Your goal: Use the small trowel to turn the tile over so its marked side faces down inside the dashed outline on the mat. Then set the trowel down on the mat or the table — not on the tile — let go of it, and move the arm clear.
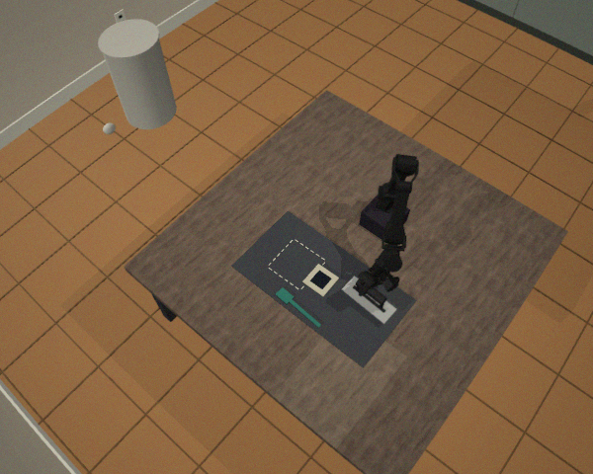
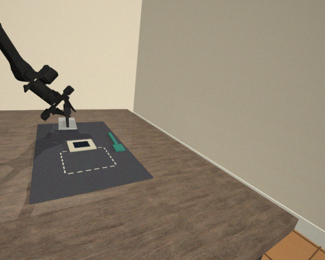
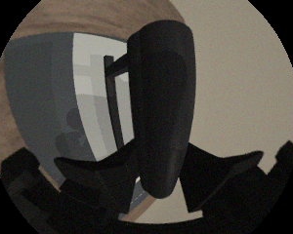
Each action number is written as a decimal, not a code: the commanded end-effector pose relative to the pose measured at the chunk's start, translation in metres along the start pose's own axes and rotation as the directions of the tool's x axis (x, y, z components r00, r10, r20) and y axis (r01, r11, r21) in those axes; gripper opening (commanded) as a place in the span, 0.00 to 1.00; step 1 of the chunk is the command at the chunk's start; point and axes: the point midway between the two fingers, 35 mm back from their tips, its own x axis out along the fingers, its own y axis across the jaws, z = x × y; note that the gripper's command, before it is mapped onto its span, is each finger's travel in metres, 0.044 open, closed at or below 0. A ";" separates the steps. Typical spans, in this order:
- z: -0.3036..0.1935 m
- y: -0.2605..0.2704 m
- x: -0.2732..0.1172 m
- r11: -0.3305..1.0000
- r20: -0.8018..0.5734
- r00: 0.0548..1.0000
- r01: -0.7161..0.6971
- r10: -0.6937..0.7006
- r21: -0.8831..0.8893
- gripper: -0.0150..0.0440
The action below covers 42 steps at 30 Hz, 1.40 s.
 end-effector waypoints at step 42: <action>-0.037 -0.004 0.040 0.999 0.126 0.992 0.016 -0.020 0.039 0.25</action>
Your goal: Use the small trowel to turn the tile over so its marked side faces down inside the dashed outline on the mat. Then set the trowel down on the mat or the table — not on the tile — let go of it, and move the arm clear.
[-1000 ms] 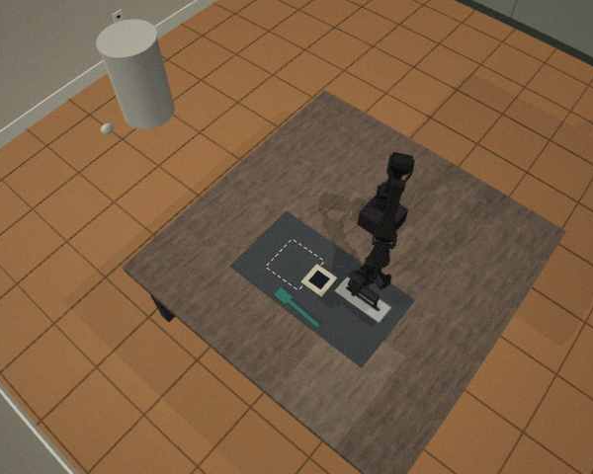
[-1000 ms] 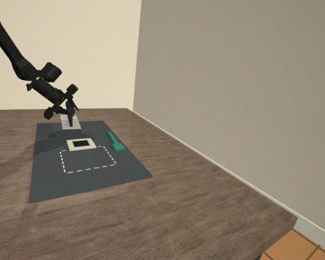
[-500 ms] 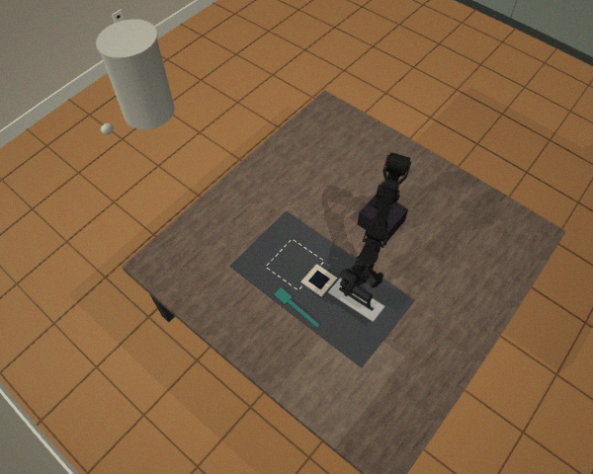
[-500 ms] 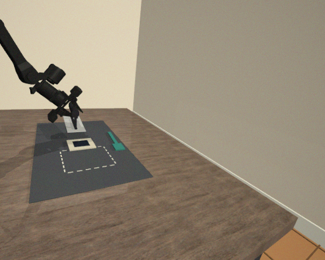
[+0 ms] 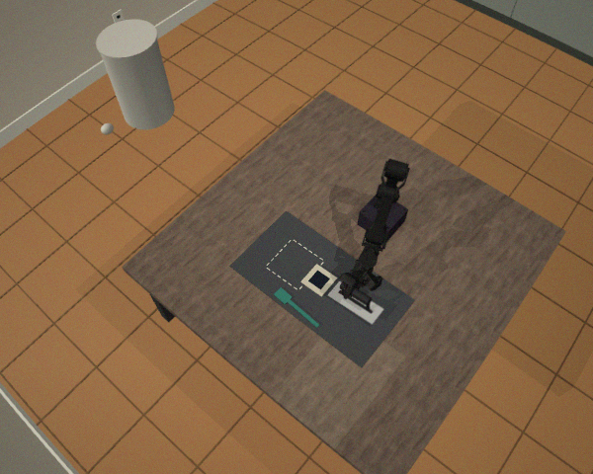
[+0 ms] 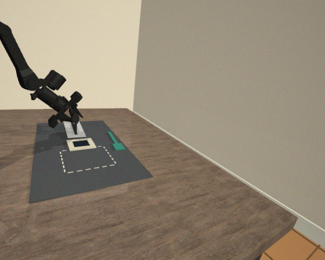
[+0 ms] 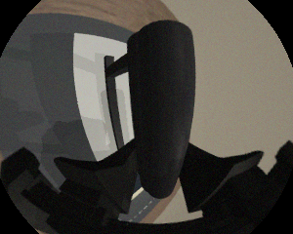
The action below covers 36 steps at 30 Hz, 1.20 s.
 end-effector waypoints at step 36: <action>-0.044 0.003 0.005 1.000 0.003 1.000 0.015 -0.015 0.000 0.25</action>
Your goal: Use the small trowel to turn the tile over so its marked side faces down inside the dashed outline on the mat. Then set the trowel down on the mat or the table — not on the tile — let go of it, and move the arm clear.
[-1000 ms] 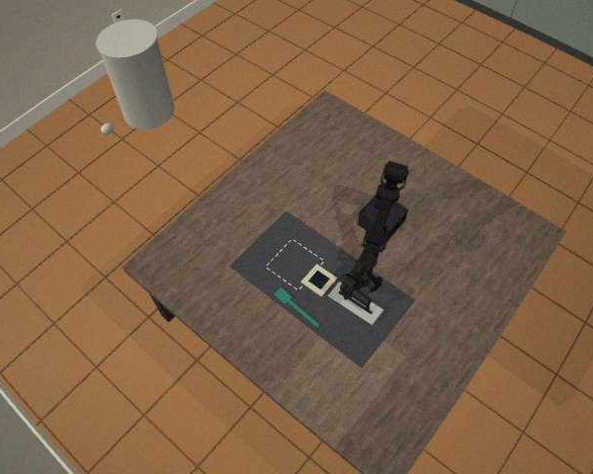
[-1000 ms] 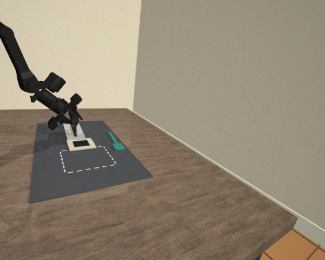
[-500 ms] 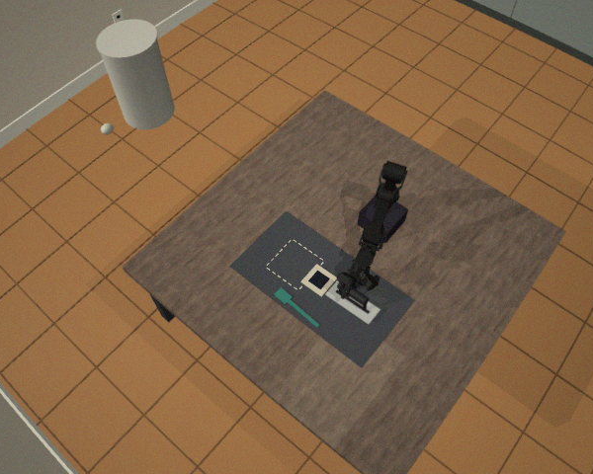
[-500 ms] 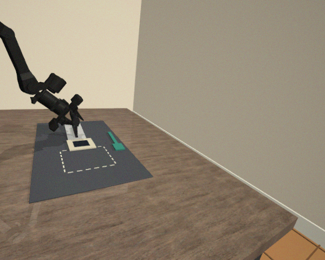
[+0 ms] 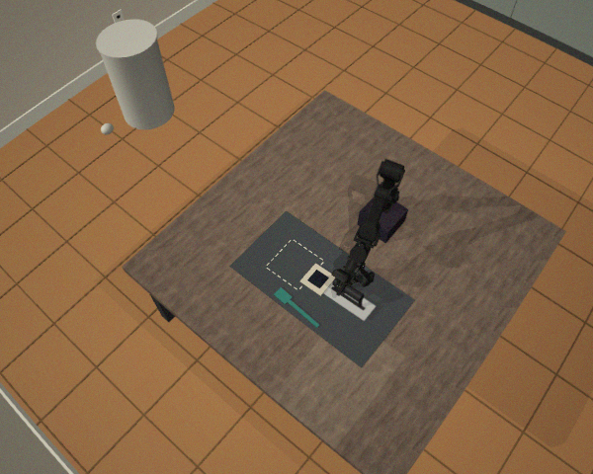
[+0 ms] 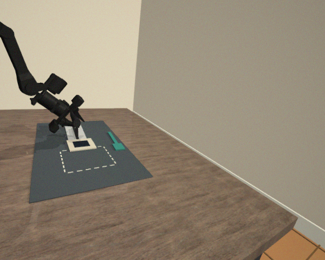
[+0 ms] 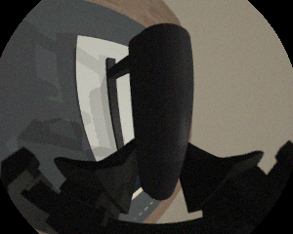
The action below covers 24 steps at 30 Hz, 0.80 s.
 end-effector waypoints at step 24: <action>-0.020 -0.028 -0.023 0.997 -0.084 0.996 0.007 -0.013 -0.076 0.25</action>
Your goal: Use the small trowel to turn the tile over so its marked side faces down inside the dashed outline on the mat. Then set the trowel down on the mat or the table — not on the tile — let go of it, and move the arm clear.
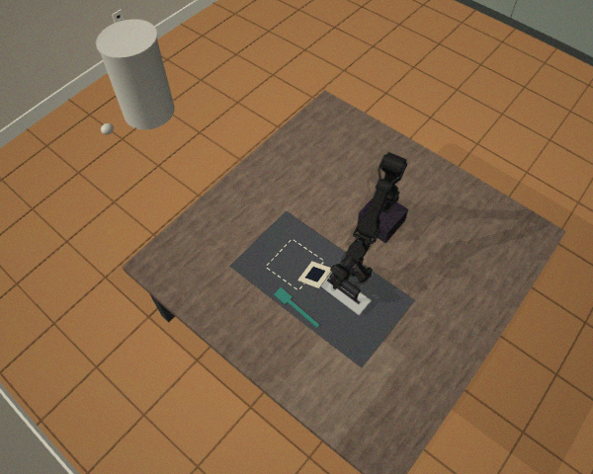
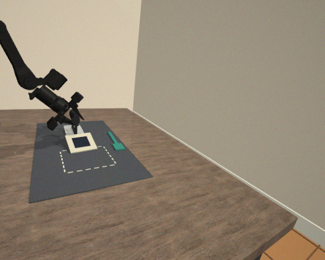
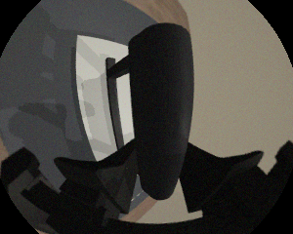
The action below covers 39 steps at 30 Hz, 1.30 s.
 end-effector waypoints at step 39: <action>-0.080 -0.032 -0.019 0.999 -0.005 0.999 0.032 -0.032 -0.005 0.25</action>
